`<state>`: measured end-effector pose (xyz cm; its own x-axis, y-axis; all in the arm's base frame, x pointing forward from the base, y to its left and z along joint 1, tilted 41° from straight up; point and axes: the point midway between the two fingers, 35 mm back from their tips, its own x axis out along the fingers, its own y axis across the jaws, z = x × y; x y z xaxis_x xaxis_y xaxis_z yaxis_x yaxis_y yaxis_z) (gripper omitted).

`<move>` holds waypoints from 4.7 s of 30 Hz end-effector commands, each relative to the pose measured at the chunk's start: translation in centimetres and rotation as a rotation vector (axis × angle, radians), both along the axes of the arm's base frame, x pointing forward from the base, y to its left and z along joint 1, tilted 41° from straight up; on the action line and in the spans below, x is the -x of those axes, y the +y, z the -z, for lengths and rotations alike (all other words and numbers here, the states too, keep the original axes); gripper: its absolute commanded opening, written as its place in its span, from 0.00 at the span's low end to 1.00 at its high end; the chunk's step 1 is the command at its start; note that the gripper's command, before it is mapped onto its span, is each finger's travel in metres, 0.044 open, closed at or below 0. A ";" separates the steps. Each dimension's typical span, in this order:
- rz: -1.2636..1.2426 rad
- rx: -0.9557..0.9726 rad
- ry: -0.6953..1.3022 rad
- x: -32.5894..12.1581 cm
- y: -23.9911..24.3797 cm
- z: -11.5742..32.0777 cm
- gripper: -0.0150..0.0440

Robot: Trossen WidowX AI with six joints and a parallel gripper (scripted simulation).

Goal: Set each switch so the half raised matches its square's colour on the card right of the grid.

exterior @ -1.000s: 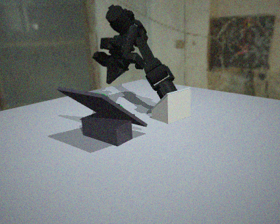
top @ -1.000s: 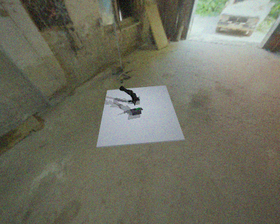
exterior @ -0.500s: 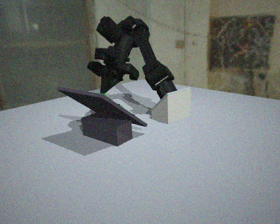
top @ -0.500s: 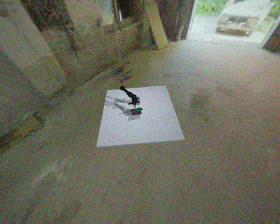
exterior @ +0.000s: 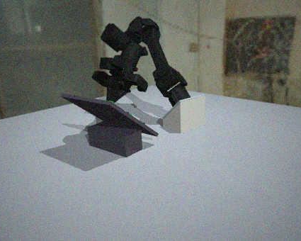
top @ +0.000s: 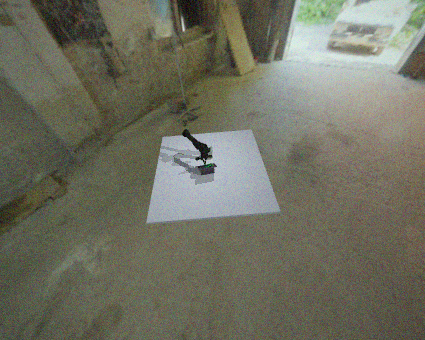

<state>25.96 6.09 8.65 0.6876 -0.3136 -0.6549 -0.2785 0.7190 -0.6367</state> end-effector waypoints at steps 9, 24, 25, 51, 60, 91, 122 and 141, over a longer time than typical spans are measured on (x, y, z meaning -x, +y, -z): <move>-0.006 0.002 0.006 -0.1 -0.1 0.3 0.25; -0.006 0.002 0.006 -0.1 -0.1 0.4 0.25; -0.006 0.002 0.006 -0.1 -0.1 0.4 0.25; -0.006 0.002 0.006 -0.4 -0.2 0.6 0.25; -0.006 0.002 0.006 -0.4 -0.3 0.7 0.25; 0.015 0.006 0.036 7.0 5.8 2.5 0.25; 0.028 0.012 0.046 3.4 4.1 5.8 0.25; 0.028 0.012 0.046 3.4 4.1 5.8 0.25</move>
<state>22.54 10.12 2.89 0.6495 -0.3439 -0.6782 -0.2810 0.7202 -0.6343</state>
